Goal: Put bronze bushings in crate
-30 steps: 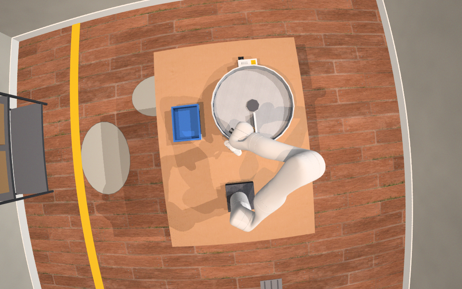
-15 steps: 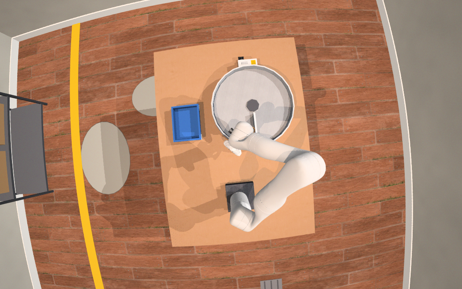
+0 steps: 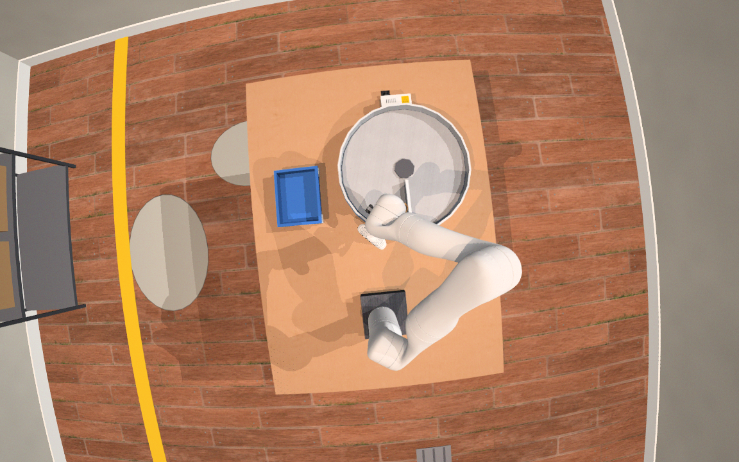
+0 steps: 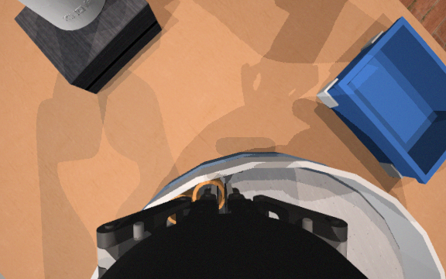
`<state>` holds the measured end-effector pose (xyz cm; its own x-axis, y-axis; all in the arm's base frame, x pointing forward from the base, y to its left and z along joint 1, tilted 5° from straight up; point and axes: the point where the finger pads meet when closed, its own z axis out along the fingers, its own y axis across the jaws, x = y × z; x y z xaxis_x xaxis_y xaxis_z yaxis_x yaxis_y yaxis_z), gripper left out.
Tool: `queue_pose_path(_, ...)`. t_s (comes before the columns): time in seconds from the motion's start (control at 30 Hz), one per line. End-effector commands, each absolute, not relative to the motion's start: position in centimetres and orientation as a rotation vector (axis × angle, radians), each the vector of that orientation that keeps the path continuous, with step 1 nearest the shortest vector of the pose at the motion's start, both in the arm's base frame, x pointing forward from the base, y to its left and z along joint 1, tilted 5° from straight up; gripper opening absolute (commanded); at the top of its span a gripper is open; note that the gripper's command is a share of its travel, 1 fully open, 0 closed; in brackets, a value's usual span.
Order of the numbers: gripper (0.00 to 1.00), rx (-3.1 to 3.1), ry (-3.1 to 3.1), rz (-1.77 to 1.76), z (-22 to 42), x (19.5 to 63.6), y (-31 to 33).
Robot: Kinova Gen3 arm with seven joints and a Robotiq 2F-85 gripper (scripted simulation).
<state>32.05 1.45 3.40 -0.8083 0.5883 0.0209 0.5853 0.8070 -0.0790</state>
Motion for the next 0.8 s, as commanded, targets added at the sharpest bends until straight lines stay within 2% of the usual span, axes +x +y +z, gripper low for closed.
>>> queue_pose_path(0.0, 0.0, -0.963, -2.948, 0.106, 3.76, 32.2, 1.38)
queue_pose_path(0.77, 0.0, -0.962, -2.947, 0.106, 4.5, 32.24, 1.42)
